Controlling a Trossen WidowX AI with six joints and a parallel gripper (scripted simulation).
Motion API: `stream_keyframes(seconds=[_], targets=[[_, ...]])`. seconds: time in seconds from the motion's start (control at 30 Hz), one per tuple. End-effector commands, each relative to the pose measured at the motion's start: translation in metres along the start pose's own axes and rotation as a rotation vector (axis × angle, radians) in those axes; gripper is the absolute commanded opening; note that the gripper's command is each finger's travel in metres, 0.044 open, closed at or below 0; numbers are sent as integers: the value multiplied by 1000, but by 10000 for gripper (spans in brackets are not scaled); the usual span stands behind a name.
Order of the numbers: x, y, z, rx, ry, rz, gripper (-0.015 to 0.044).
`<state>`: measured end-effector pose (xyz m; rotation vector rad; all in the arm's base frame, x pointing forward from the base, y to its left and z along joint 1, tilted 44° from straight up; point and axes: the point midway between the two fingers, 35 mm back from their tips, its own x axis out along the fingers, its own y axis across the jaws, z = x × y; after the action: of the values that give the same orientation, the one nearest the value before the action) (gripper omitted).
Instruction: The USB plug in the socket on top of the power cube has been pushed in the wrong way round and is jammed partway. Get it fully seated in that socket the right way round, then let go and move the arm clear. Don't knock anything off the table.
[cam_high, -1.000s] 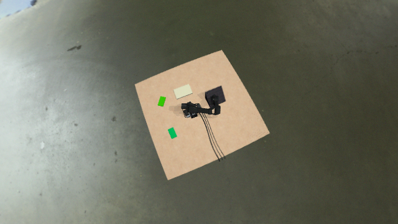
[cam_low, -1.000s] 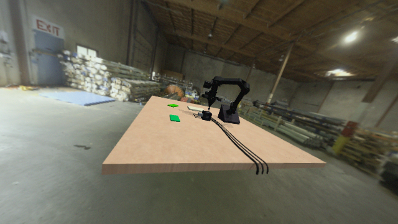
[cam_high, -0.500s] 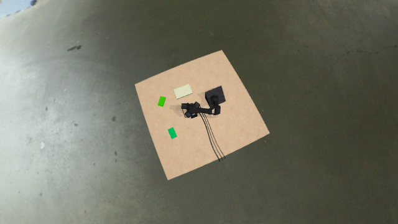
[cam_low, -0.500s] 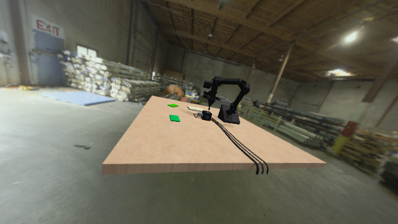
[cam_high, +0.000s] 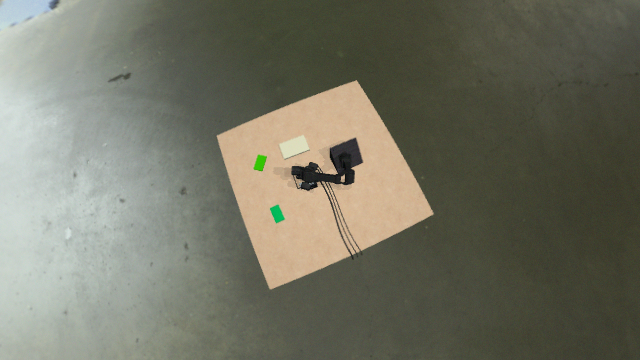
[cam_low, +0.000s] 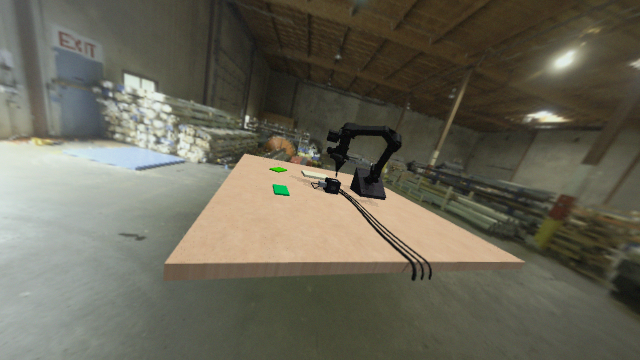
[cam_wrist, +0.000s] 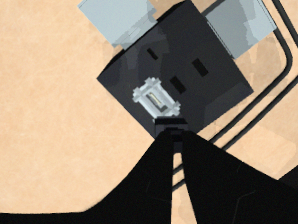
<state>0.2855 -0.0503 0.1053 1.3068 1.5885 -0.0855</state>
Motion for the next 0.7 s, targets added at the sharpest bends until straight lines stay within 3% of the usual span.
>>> stream_keyframes(seconds=[0.0, 0.67], targets=[[0, 0, 0, -92, 0, 0, 0], [0, 0, 0, -615, 0, 0, 0]])
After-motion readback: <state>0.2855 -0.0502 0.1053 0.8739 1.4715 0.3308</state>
